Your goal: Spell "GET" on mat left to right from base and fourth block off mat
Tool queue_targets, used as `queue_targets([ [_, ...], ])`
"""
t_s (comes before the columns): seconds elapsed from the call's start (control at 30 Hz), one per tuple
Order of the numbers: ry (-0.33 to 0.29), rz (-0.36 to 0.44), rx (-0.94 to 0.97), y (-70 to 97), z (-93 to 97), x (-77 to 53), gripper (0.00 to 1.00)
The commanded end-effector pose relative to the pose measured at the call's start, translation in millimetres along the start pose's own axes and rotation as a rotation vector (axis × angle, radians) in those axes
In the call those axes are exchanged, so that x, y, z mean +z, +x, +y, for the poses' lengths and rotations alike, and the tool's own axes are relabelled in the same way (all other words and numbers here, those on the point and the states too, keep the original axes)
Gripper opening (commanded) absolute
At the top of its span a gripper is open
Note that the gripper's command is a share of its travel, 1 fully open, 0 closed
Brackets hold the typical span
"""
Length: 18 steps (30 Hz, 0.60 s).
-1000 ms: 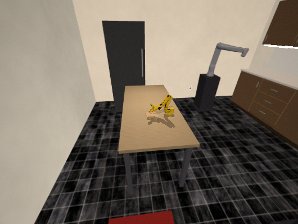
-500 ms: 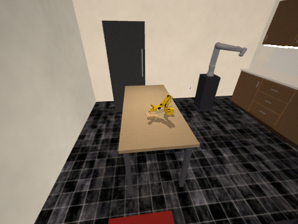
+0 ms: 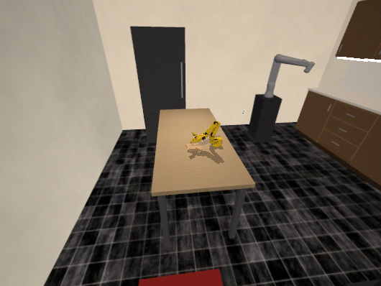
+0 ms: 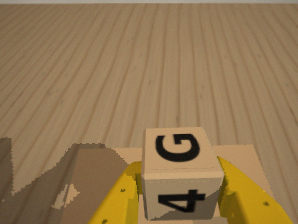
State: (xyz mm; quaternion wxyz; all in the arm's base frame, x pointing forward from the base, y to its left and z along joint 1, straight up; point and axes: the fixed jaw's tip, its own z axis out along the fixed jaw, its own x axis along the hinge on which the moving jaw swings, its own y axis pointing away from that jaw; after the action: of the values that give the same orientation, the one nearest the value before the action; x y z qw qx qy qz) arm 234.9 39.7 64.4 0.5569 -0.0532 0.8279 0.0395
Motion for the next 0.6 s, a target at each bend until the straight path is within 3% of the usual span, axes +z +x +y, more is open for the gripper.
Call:
queue_targets([
  [0.0, 0.003, -0.054, 0.006, -12.1, -0.7, 1.2, 0.00],
  [0.57, 0.003, -0.054, 0.006, -6.4, -0.8, 3.8, 0.00],
])
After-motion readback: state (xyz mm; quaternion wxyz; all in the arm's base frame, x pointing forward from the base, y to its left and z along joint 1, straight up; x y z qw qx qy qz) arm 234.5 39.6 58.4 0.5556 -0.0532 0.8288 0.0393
